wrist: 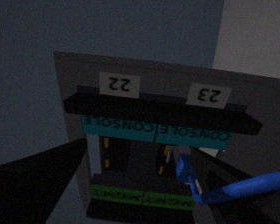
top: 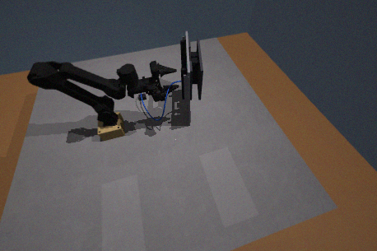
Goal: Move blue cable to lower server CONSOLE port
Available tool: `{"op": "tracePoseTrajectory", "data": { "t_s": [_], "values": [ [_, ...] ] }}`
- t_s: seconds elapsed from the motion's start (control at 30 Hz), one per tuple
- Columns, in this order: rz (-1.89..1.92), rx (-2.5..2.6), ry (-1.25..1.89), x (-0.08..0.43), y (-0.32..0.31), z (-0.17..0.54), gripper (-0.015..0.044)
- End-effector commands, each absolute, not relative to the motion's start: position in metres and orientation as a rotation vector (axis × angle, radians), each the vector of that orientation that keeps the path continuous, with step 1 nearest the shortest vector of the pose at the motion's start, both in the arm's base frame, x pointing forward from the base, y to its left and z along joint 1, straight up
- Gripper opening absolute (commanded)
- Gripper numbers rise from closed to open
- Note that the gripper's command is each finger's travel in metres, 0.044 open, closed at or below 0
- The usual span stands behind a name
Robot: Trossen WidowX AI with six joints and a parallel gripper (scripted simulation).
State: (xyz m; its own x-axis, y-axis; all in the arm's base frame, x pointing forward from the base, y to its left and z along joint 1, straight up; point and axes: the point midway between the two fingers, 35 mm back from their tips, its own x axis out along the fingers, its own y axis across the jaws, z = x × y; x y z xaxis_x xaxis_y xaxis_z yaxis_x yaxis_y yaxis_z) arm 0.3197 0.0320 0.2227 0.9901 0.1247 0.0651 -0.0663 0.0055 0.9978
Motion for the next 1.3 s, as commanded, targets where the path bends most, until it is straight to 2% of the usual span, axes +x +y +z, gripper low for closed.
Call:
{"op": "tracePoseTrajectory", "data": {
  "t_s": [0.0, 1.27],
  "values": [
    [0.148, 1.564, 0.054, 0.316, 0.032, 0.222, 0.044],
    [0.153, 1.558, 0.061, 0.289, 0.032, 0.254, 0.044]
  ]
}}
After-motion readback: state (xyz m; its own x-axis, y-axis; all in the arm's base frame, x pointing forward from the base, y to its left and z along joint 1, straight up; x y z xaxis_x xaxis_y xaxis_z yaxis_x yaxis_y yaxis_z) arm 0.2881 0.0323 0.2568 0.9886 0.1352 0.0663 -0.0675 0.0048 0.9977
